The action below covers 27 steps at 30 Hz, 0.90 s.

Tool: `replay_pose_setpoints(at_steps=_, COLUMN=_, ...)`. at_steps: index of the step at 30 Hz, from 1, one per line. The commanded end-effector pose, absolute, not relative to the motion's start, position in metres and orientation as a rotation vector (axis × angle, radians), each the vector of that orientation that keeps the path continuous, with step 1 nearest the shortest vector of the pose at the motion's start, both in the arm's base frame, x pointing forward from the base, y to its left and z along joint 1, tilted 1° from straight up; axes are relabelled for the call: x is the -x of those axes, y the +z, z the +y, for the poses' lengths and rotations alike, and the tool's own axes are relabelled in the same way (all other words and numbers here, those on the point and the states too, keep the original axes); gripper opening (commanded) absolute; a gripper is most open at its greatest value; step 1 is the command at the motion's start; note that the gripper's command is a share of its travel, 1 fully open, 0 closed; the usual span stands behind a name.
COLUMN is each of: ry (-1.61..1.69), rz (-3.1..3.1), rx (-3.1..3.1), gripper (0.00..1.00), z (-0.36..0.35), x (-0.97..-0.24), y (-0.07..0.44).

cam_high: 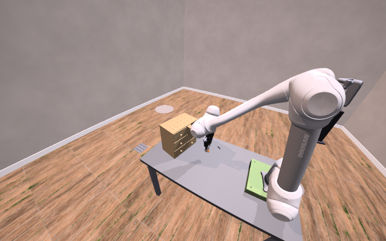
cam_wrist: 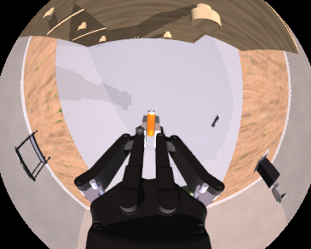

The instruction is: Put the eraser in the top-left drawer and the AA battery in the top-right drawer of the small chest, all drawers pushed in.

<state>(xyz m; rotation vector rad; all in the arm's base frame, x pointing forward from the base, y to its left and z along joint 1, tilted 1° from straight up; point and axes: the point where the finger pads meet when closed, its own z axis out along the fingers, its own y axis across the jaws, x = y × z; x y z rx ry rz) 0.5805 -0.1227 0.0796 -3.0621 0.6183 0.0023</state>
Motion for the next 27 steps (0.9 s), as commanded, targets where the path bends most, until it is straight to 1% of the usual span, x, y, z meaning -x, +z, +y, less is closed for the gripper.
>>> replay_pose_setpoints(at_steps=1, ry=0.002, rz=0.605, rx=3.061, gripper=0.06, z=-0.125, x=-0.58, y=0.08)
replay_pose_setpoints(at_steps=15, ry=0.002, rz=0.604, rx=3.061, gripper=0.06, z=-0.125, x=-0.58, y=0.086)
replay_pose_setpoints(at_steps=27, ry=0.002, rz=0.604, rx=3.061, gripper=0.06, z=-0.126, x=-0.58, y=0.116)
